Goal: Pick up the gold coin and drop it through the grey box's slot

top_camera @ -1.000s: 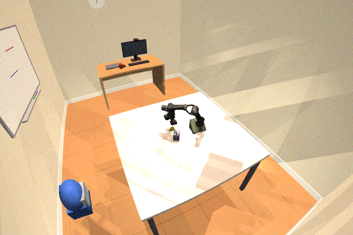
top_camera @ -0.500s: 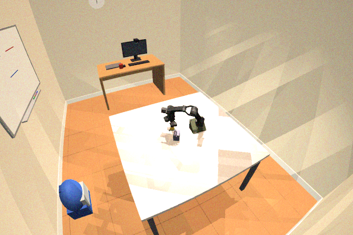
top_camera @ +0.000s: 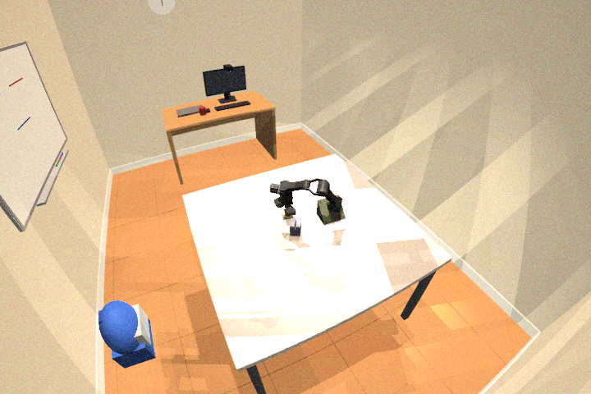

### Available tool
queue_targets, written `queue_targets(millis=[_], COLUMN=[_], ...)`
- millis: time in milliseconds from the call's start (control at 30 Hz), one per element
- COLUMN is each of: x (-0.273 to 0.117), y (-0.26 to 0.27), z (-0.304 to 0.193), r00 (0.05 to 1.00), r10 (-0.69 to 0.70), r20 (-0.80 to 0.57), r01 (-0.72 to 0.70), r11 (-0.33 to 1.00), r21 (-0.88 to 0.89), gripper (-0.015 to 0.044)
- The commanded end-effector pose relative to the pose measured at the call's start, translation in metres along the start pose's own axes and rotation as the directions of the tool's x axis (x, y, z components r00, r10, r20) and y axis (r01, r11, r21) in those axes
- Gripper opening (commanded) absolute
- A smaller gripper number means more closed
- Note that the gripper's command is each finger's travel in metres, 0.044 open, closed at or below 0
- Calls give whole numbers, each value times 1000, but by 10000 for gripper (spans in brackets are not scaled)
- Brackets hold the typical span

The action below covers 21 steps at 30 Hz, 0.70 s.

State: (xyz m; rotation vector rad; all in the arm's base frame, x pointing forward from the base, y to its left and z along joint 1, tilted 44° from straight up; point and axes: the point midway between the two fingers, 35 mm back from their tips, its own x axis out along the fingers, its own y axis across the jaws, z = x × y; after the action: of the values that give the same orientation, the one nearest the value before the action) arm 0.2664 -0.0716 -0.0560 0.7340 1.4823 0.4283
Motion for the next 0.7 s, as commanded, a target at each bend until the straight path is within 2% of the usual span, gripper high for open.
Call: queue_targets(millis=[0, 300, 500, 667], x=[10, 21, 21, 21], y=[0, 1, 1, 1], z=[-2, -3, -3, -3], r00=[1000, 1000, 1000, 1000], r10=[9, 10, 10, 10], r20=[-4, -5, -5, -5], r01=[-9, -10, -10, -10], r11=[1000, 1000, 1000, 1000], r21=[9, 9, 9, 9], gripper=[161, 161, 3, 0])
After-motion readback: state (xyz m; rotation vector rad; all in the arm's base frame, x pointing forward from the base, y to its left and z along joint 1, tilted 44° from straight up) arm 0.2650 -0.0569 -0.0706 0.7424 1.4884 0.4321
